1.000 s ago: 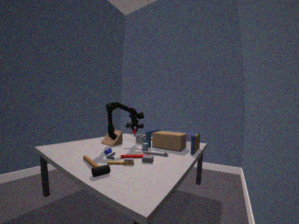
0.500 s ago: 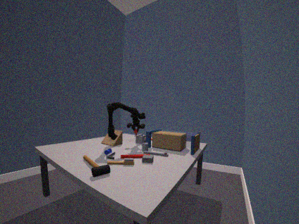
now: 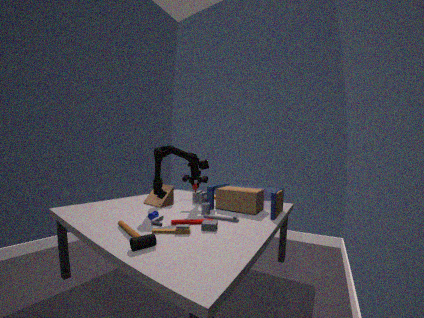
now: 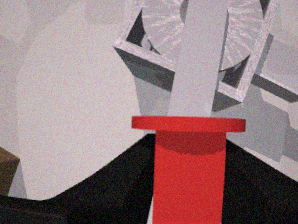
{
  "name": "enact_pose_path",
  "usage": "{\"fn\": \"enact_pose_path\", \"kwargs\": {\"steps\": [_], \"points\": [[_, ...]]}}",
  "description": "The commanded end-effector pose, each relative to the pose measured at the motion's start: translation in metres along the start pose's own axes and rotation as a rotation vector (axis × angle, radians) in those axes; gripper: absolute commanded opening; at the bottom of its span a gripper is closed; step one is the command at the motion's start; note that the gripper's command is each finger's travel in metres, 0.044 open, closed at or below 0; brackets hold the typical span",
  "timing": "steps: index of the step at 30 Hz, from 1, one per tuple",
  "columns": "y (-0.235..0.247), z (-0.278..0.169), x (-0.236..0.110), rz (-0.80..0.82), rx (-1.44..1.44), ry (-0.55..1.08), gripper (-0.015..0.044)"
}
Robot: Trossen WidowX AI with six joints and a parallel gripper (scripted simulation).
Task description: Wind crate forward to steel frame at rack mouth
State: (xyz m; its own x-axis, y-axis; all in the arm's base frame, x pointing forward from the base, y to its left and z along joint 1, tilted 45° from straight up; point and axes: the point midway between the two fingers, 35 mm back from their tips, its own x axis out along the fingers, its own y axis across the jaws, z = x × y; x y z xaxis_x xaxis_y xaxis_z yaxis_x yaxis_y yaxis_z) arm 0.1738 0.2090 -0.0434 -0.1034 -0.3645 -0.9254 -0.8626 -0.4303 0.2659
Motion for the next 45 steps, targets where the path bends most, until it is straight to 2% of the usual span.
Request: {"fn": "enact_pose_path", "kwargs": {"steps": [1, 45], "points": [[-0.015, -0.004, 0.001, -0.028, 0.006, 0.017, 0.0000], [-0.067, 0.010, 0.006, -0.031, 0.006, 0.016, 0.0000]]}}
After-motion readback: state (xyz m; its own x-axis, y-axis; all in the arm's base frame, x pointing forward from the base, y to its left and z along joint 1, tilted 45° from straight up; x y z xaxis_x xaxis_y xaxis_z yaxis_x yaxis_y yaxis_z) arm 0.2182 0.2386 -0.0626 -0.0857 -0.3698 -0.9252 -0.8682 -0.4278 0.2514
